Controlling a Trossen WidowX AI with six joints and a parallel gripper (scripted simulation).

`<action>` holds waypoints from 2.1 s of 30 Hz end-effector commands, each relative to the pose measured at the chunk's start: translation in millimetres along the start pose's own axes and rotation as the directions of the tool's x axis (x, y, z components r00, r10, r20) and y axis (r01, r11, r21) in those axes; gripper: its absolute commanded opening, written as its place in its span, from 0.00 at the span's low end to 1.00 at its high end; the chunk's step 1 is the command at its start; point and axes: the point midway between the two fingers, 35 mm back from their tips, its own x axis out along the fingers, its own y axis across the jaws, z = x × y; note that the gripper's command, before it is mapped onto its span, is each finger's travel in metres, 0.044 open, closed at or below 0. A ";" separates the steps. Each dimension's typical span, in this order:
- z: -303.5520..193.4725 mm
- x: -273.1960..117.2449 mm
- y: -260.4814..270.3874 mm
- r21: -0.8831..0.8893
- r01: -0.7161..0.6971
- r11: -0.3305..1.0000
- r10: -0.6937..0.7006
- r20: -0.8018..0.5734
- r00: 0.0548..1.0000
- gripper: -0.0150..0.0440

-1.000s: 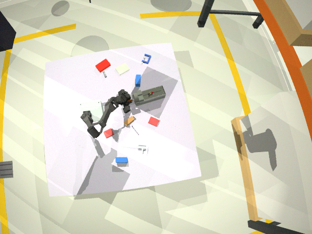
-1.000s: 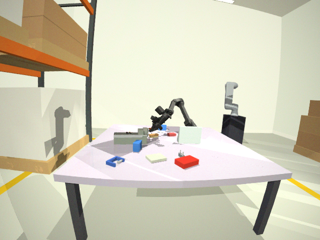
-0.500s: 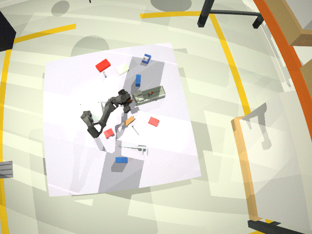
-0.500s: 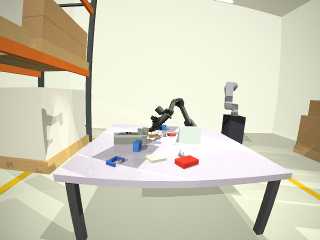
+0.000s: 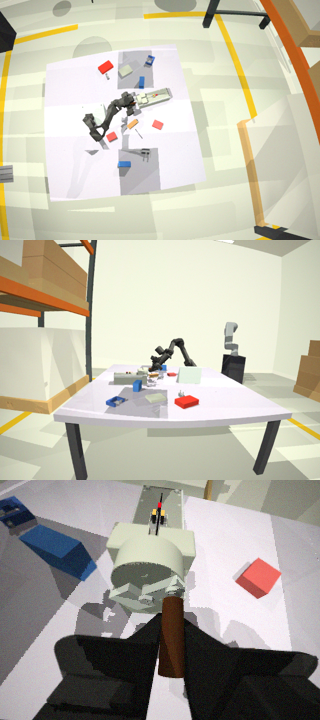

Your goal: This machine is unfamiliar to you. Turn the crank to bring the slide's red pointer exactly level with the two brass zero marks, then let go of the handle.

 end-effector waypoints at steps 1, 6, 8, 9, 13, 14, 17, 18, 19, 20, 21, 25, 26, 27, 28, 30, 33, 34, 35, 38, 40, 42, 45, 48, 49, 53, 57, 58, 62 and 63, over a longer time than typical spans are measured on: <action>-0.6 0.7 -0.8 -0.003 0.005 1.000 -0.005 -0.002 1.000 0.25; -0.6 0.7 -0.8 -0.003 0.005 1.000 -0.005 -0.002 1.000 0.25; -0.6 0.7 -0.8 -0.003 0.005 1.000 -0.005 -0.002 1.000 0.25; -0.6 0.7 -0.8 -0.003 0.005 1.000 -0.005 -0.002 1.000 0.25; 0.0 0.1 -0.1 0.000 0.001 1.000 -0.001 0.000 1.000 0.25; 0.0 0.1 -0.1 0.000 0.001 1.000 -0.001 0.000 1.000 0.25; 0.0 0.1 -0.1 0.000 0.001 1.000 -0.001 0.000 1.000 0.25; 0.0 0.1 -0.1 0.000 0.001 1.000 -0.001 0.000 1.000 0.25; 0.0 0.1 -0.1 0.000 0.001 1.000 -0.001 0.000 1.000 0.25; 0.0 0.1 -0.1 0.000 0.001 1.000 -0.001 0.000 1.000 0.25; 0.0 0.1 -0.1 0.000 0.001 1.000 -0.001 0.000 1.000 0.25; 0.0 0.1 -0.1 0.000 0.001 1.000 -0.001 0.000 1.000 0.43; 0.0 0.1 -0.1 0.000 0.001 1.000 -0.001 0.000 1.000 0.48; 0.0 0.1 -0.1 0.000 0.001 1.000 -0.001 0.000 1.000 0.52; 0.0 0.1 -0.1 0.000 0.001 1.000 -0.001 0.000 1.000 0.57; 0.0 0.1 -0.1 0.000 0.001 1.000 -0.001 0.000 1.000 0.65; 0.0 0.1 -0.1 0.000 0.001 1.000 -0.001 0.000 1.000 0.79; 0.0 0.1 -0.1 0.000 0.001 1.000 -0.001 0.000 1.000 0.83; 0.0 0.1 -0.1 0.000 0.001 1.000 -0.001 0.000 1.000 0.88; 0.0 0.1 -0.1 0.000 0.001 1.000 -0.001 0.000 1.000 1.00; 2.5 -1.9 0.1 0.000 0.000 1.000 0.000 -0.001 1.000 1.00; 9.4 -7.7 0.6 0.001 -0.001 1.000 0.001 -0.001 1.000 1.00; 20.3 -18.1 1.1 0.001 -0.002 1.000 0.002 -0.001 1.000 1.00; 30.8 -29.4 0.9 0.001 -0.002 1.000 0.002 -0.001 1.000 1.00; 33.6 -32.7 0.8 0.001 -0.002 1.000 0.002 -0.001 1.000 1.00; 39.0 -37.8 1.1 0.001 -0.003 1.000 0.003 0.000 1.000 1.00; 57.1 -53.1 3.0 0.000 -0.008 1.000 0.008 0.001 1.000 1.00; 61.7 -57.5 3.4 0.000 -0.009 1.000 0.009 0.001 1.000 1.00; 74.7 -71.4 4.0 -0.002 -0.011 1.000 0.011 0.003 1.000 1.00; 75.4 -71.1 4.0 -0.001 -0.011 1.000 0.011 0.003 1.000 1.00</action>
